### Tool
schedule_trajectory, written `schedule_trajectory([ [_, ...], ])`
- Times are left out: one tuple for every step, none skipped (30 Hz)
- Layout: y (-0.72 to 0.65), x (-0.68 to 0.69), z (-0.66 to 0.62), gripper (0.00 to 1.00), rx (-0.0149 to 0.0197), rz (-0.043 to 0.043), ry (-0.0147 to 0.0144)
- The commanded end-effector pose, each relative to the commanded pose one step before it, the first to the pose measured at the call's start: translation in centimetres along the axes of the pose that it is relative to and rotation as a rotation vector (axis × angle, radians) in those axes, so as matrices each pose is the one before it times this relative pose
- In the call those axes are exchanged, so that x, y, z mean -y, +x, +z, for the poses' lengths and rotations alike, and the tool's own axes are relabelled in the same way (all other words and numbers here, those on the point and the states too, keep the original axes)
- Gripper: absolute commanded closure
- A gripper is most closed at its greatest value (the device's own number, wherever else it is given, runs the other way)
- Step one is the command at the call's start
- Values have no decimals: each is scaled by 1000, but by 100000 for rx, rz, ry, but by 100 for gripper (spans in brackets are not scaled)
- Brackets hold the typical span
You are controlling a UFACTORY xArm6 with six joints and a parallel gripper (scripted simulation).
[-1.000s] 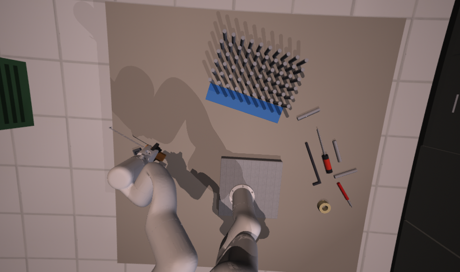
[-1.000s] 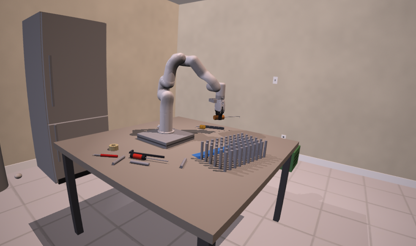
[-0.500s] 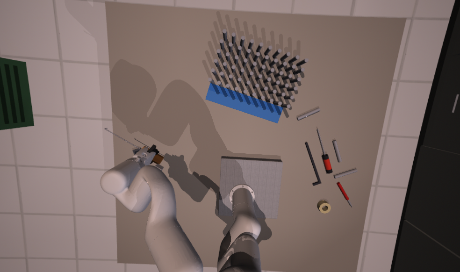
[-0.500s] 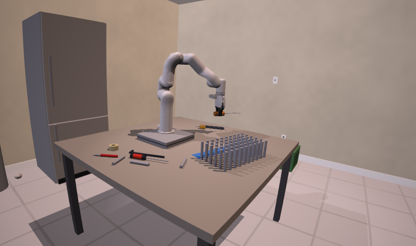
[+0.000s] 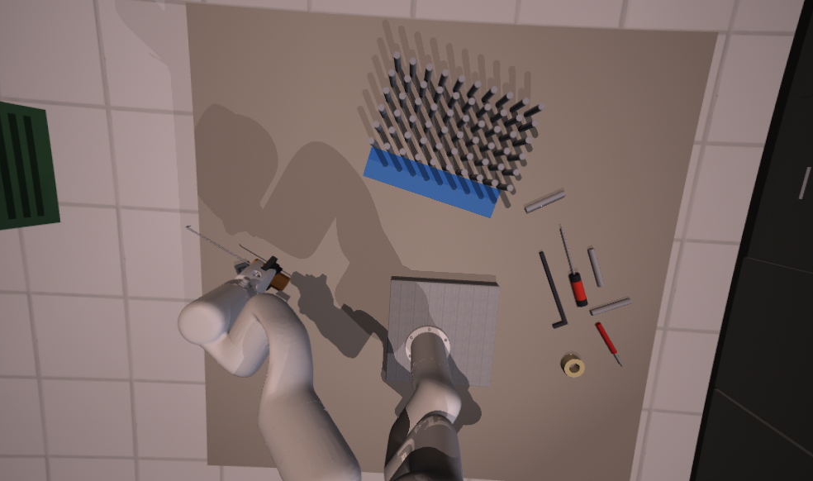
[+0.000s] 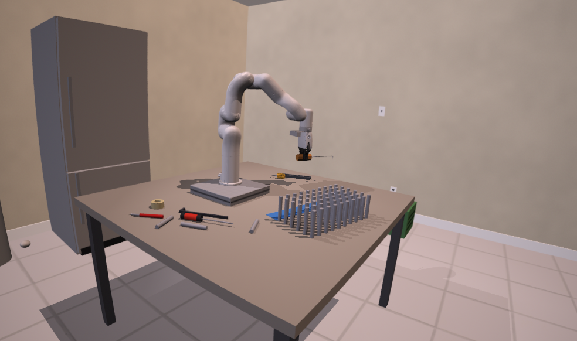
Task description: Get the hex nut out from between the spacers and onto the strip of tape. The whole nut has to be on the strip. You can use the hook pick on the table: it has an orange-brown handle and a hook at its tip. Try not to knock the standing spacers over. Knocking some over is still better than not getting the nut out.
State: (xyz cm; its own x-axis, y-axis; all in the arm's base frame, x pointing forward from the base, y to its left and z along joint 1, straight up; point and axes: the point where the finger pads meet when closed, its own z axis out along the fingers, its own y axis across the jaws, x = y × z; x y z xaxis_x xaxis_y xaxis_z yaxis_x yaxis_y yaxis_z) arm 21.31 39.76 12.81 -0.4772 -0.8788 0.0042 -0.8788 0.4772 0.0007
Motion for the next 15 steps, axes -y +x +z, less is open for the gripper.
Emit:
schedule_trajectory([
  [1353,1066,-153,100,443,6772,-32],
  [1026,767,57,100,-26,4800,-15],
  [1292,1145,10,100,-16,6286,-14],
  [0,0,0,100,0,0,0],
  [0,0,0,100,0,0,0],
  [1514,1479,20,100,-8,7651,-14],
  [1624,1988,-78,100,9,8950,-10],
  [1285,1800,-21,100,13,10134,-10],
  [541,776,169,100,-297,5060,-23],
  [614,1363,-11,100,-242,6039,-4],
  [644,1554,67,100,-329,7342,-15],
  [578,1543,122,100,-375,7421,-27],
  [414,1581,95,100,-293,7344,-25],
  [318,1600,88,100,-193,7367,-31],
  [174,1610,70,100,-96,7386,-45],
])
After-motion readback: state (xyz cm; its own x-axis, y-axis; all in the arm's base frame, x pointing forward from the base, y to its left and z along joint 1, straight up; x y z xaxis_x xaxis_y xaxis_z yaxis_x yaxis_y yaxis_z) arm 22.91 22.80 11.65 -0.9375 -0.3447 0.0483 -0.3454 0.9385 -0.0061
